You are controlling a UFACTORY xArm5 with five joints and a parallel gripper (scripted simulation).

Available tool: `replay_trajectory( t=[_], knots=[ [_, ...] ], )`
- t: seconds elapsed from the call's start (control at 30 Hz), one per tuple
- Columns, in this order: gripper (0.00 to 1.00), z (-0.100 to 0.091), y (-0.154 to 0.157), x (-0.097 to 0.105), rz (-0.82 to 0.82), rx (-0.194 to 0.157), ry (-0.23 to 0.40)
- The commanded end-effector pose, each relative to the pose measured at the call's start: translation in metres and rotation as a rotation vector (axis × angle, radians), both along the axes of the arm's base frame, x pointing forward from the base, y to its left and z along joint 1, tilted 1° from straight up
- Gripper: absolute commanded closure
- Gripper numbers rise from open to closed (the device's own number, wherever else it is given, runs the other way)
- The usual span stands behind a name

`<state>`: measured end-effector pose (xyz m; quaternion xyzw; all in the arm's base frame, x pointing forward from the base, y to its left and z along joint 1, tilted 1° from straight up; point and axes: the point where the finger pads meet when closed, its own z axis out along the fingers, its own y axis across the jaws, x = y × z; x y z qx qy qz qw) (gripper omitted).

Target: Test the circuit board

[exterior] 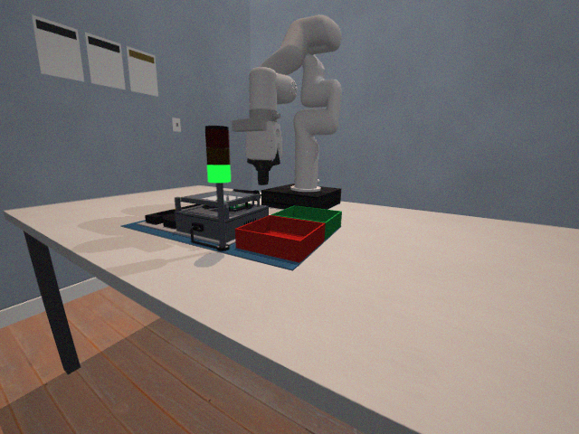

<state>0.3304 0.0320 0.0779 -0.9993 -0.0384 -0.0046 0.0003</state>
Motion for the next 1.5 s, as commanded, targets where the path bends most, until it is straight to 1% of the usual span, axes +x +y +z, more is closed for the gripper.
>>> replay_trajectory(
  t=[0.0,0.27,0.4,0.47,0.67,0.8,1.47],
  knots=[
    [1.0,0.0,0.0,0.001,0.0,0.0,-0.003],
    [1.0,-0.002,0.0,0.002,0.0,0.0,-0.003],
    [1.0,-0.008,0.0,0.002,0.0,0.0,-0.003],
    [1.0,-0.008,0.0,0.002,0.0,0.0,-0.003],
    [1.0,-0.02,0.001,0.003,0.0,0.0,-0.003],
    [1.0,-0.025,0.001,0.003,0.0,0.0,-0.003],
    [1.0,-0.026,0.001,0.003,0.0,0.0,-0.003]
  ],
)
